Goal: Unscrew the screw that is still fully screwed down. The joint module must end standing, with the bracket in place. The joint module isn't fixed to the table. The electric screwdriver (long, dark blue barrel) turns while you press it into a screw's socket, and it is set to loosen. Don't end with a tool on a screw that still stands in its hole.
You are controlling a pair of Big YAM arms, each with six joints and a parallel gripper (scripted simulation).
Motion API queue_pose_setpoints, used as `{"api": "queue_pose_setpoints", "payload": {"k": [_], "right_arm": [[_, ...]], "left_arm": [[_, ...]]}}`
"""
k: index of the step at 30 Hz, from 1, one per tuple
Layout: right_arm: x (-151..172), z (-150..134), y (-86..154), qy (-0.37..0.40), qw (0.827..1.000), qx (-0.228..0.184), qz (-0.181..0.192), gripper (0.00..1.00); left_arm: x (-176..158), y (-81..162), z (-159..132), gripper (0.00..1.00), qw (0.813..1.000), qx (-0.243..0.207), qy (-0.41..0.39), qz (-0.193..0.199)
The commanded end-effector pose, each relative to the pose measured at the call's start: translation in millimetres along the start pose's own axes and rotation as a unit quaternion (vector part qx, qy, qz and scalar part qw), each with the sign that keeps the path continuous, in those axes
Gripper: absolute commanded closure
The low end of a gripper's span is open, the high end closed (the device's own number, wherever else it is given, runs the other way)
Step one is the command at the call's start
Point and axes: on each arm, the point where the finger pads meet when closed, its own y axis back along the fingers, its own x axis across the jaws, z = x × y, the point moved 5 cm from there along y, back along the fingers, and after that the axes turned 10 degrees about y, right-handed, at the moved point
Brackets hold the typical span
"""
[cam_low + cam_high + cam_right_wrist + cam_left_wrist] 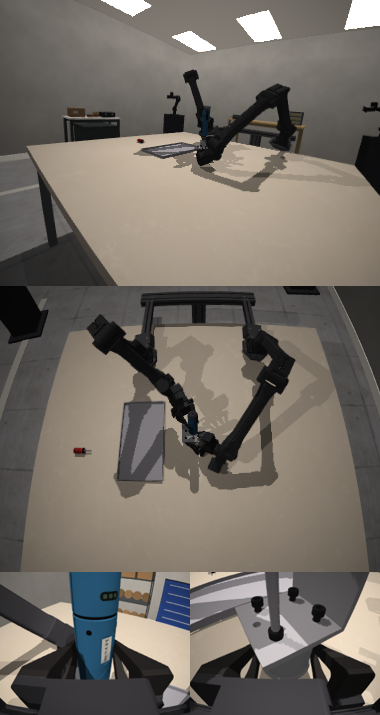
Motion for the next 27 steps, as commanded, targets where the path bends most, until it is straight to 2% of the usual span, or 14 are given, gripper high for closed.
{"api": "queue_pose_setpoints", "payload": {"k": [1, 27], "right_arm": [[-5.1, 8.3, -8.3, -0.010, 1.000, -0.023, -0.012, 0.58], [-2.9, 5.8, -5.2, -0.004, 1.000, -0.017, -0.007, 0.58]], "left_arm": [[8.0, 3.7, 8.2, 0.41, 1.000, 0.000, -0.013, 0.007], [8.0, 3.7, 8.2, 0.41, 1.000, 0.000, -0.013, 0.007]]}}
